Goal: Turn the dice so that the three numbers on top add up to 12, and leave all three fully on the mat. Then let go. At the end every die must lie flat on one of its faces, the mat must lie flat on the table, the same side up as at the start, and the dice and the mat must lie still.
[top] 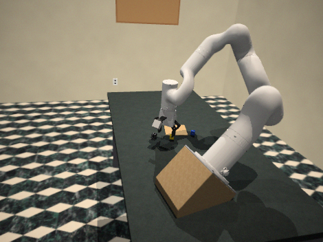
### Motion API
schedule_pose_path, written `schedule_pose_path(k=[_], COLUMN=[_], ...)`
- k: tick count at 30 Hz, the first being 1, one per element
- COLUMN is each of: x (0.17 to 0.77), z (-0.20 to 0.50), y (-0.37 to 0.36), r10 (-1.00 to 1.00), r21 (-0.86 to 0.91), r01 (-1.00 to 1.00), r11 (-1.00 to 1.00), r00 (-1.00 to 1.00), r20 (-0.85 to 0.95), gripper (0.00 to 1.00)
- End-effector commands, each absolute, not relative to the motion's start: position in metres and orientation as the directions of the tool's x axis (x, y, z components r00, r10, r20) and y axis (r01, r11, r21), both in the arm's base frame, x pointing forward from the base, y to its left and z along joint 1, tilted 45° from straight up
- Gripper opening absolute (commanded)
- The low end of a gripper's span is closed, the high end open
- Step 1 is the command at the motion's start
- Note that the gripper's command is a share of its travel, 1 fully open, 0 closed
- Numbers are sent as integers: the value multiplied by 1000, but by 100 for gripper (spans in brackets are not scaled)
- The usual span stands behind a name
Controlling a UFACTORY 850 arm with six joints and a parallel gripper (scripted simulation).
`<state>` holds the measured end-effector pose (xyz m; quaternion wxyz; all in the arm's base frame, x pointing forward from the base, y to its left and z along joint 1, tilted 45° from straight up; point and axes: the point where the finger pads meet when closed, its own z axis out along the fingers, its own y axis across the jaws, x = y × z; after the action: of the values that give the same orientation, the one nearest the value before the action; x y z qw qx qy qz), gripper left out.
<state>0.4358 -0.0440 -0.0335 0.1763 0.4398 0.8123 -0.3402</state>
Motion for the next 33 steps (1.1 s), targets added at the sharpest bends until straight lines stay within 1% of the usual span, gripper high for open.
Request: schedule_pose_path(k=[1, 11, 33], x=[448, 477, 478], z=[-49, -90, -93], y=[-28, 13, 15], r10=[594, 594, 594], r21=[-397, -397, -397], r01=[835, 835, 835], r11=[382, 382, 382], r00=[-551, -551, -551], r20=[-586, -586, -586], gripper=[100, 100, 100])
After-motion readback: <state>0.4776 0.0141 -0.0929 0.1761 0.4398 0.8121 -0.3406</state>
